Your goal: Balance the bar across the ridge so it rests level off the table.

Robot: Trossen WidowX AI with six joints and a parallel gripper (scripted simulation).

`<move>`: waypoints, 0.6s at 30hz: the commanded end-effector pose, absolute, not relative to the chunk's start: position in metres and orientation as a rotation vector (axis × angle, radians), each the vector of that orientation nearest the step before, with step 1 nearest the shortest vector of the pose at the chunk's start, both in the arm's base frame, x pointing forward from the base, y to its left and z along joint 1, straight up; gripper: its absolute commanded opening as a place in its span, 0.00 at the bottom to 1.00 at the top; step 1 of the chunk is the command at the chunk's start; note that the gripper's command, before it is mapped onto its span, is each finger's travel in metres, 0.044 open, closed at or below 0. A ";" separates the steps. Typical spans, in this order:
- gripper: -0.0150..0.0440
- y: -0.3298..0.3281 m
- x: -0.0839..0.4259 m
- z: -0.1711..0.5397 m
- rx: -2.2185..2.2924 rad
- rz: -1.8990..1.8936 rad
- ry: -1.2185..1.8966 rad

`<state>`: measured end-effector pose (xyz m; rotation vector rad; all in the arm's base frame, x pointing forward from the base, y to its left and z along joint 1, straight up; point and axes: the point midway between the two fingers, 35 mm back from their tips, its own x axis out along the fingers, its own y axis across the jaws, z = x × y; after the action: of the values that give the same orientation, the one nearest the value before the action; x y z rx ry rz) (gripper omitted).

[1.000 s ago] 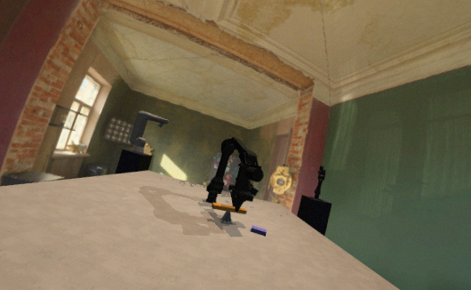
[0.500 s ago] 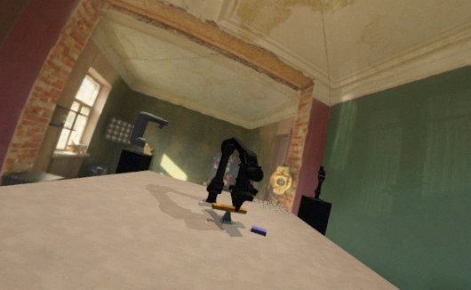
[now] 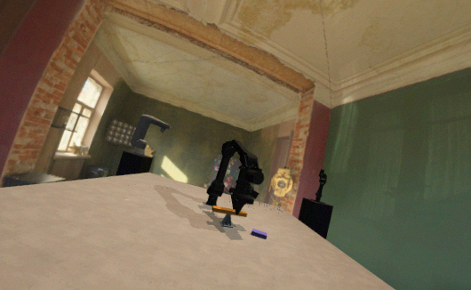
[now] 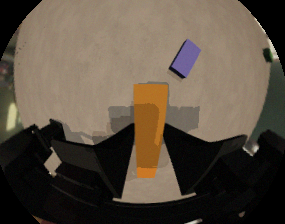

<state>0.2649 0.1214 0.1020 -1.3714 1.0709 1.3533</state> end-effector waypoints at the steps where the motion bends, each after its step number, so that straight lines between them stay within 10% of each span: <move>1: 0.55 0.121 0.265 0.102 -1.371 1.353 1.071; 18: 0.57 0.121 0.265 0.102 -1.371 1.353 1.071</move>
<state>0.2649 0.1214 0.1020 -1.3714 1.0709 1.3533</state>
